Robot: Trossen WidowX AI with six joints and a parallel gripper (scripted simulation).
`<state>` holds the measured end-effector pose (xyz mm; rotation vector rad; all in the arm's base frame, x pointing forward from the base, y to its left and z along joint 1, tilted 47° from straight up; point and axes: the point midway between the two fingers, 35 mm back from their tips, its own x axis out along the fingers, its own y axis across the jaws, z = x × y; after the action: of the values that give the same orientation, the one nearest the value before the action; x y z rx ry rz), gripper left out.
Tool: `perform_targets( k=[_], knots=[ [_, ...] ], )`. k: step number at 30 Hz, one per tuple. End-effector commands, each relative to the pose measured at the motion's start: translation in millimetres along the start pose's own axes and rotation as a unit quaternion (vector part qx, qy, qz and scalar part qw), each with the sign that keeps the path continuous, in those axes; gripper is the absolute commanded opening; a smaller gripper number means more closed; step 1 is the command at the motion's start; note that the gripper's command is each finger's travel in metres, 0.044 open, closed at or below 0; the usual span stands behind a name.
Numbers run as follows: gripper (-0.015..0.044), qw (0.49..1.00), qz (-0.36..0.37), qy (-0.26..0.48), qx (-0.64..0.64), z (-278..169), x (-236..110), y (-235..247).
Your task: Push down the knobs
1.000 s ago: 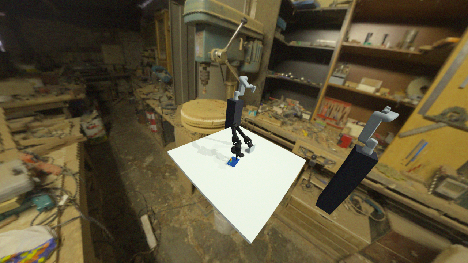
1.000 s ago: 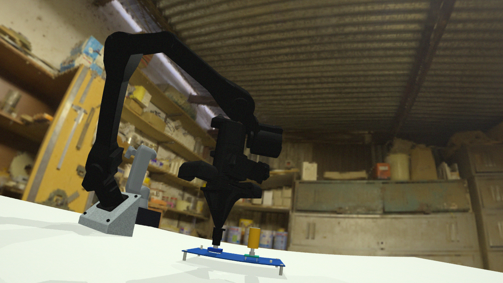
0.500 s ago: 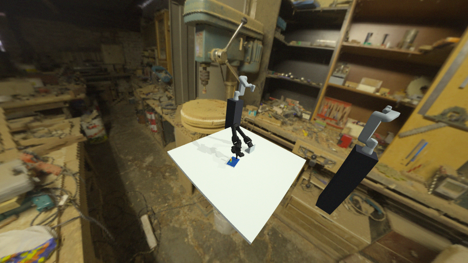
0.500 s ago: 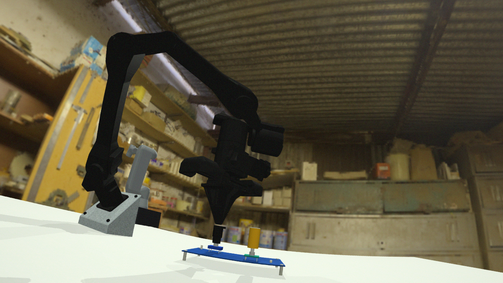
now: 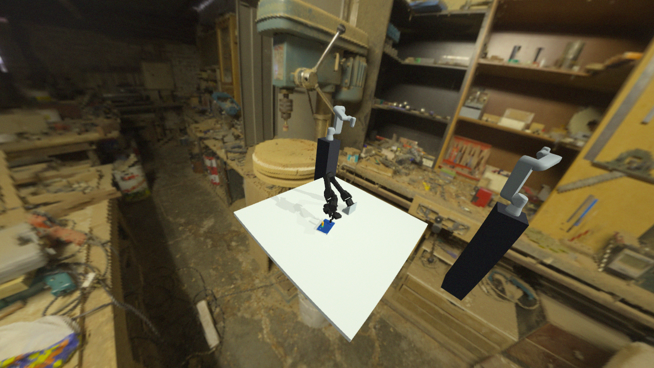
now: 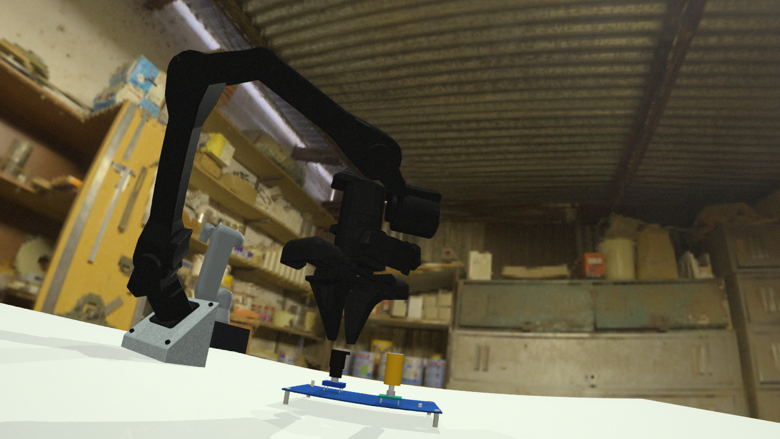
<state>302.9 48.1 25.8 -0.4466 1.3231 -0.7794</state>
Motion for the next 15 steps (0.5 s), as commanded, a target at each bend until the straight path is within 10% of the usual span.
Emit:
perform_targets(
  k=[1,5,15],
  knots=[
    [0.0105,0.999,0.015,-0.026,-0.016,7,-7,16],
    [0.0,0.997,0.016,-0.032,-0.075,11,-10,20],
    [0.0,0.969,0.01,-0.03,-0.245,20,-14,19]
  ],
)
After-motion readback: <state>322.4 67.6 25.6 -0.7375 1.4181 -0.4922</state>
